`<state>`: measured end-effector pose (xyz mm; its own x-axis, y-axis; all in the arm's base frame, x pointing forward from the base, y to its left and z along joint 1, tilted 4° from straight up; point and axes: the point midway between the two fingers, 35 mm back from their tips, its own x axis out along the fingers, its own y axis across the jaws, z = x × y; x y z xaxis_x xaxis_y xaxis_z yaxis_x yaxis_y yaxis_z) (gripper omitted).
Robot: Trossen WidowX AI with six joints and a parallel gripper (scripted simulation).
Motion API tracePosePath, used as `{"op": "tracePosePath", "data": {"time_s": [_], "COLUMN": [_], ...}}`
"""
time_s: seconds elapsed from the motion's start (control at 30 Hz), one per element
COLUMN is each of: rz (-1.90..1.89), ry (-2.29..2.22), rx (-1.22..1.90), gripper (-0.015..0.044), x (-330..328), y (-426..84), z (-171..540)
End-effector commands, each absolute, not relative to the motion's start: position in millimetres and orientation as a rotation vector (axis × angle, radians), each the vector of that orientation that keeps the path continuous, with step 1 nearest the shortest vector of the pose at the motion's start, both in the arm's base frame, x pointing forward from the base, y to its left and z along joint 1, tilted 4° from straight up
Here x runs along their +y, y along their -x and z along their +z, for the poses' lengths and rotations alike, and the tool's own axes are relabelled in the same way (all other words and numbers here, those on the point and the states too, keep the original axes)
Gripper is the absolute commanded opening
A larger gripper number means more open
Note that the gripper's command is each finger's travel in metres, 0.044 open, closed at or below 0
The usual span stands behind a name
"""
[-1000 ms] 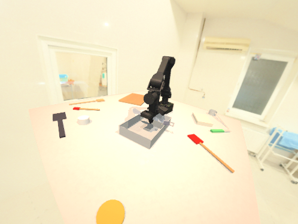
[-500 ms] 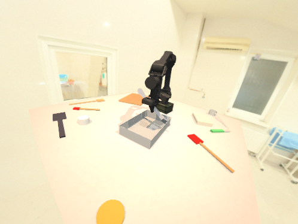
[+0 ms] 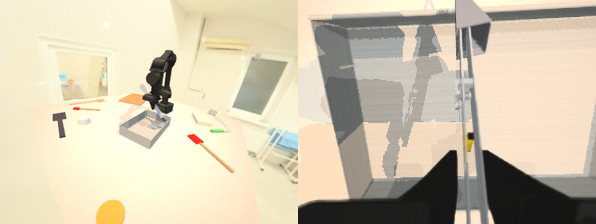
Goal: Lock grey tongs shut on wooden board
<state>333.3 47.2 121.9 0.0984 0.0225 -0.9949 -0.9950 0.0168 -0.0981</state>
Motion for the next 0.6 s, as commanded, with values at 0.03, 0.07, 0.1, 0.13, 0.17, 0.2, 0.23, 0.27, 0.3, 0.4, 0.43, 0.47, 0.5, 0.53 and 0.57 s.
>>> {"op": "tracePosePath", "data": {"time_s": [0.03, 0.07, 0.1, 0.13, 0.17, 0.2, 0.23, 0.27, 0.3, 0.4, 0.43, 0.47, 0.5, 0.53, 0.57], "rz": [1.121, 1.12, 1.12, 1.116, 1.11, 1.107, 1.102, 1.1, 1.098, 1.095, 1.095, 1.094, 1.091, 1.085, 1.085], "ry": [1.233, 1.236, 1.236, 1.237, 1.233, 1.235, 1.238, 1.238, 1.236, 1.236, 1.238, 1.237, 1.235, 1.229, 1.23], "rx": [1.076, 1.073, 1.07, 1.062, 1.061, 1.057, 1.054, 1.053, 1.054, 1.05, 1.047, 1.047, 1.046, 1.046, 1.045], "gripper": [-0.015, -0.015, -0.015, -0.015, -0.015, -0.015, -0.015, -0.015, -0.015, -0.015, -0.015, -0.015, -0.015, -0.015, -0.015], "x": [52.5, 52.6, 52.7, 53.0, 52.6, 52.4, 51.8, 52.1, 52.6, 52.7, 52.8, 52.5, 51.7, 51.1, 51.1], "y": [-336.3, -336.7, -336.5, -337.6, -338.1, -338.7, -339.4, -339.6, -339.4, -339.7, -340.2, -339.8, -339.9, -340.0, -340.3], "z": [132.7, 133.4, 133.8, 135.5, 136.2, 136.8, 138.0, 138.4, 138.7, 139.5, 139.8, 140.1, 140.5, 141.4, 141.6]}}
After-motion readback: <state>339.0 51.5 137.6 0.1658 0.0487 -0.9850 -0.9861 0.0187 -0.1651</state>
